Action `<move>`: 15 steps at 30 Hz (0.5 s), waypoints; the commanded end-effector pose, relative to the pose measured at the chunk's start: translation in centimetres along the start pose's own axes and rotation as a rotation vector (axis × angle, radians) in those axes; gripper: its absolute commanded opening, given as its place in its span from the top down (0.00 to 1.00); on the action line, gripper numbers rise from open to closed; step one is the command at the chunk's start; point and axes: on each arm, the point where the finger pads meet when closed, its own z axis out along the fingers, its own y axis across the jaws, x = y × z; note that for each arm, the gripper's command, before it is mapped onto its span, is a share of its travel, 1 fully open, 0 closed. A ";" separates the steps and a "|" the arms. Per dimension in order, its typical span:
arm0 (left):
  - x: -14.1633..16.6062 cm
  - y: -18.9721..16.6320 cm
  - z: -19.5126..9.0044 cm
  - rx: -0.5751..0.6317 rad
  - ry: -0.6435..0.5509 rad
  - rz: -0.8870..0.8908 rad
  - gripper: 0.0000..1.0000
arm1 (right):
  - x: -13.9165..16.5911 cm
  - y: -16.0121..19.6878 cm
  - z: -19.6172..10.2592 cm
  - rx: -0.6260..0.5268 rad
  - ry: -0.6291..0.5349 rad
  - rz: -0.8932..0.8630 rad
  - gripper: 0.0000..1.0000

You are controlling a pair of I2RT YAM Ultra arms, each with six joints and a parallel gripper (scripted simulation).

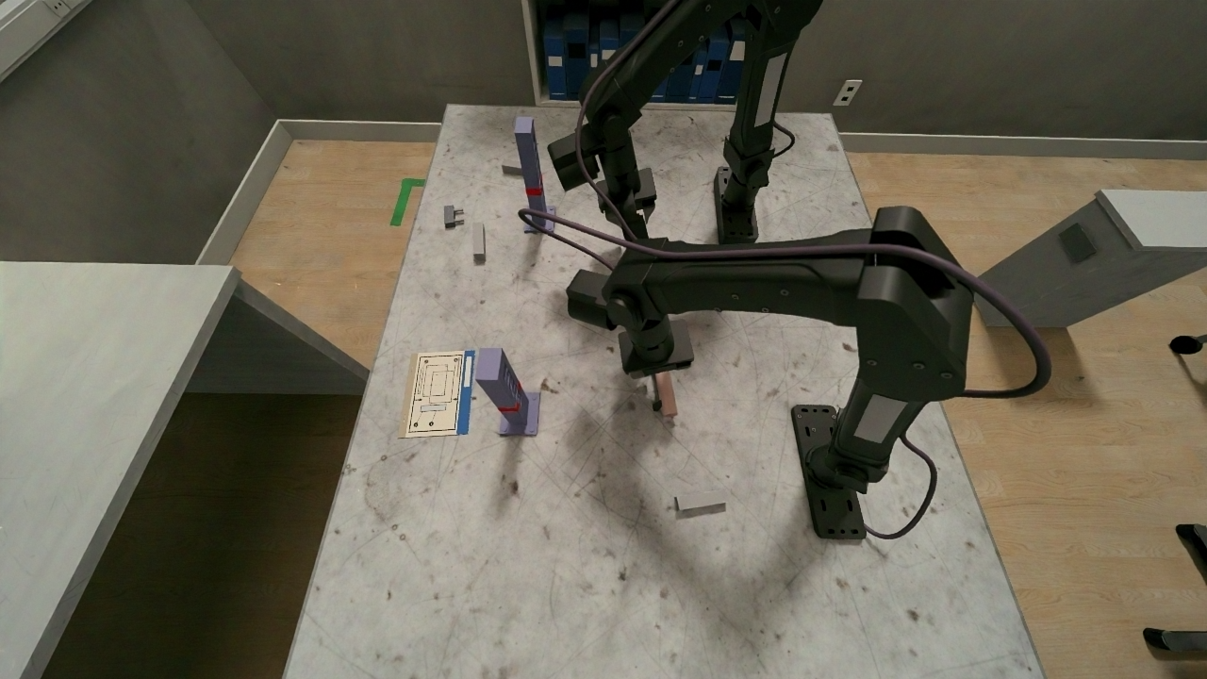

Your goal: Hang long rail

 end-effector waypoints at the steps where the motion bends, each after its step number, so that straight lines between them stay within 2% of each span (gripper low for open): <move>1: -1.0 -0.1 -0.5 -0.029 -0.044 0.011 0.52 | -1.0 -0.5 0.3 0.008 -0.025 -0.013 0.52; 15: -1.1 -0.1 1.7 -0.021 -0.039 0.010 0.52 | -1.0 -0.2 2.5 -0.003 -0.022 -0.009 0.52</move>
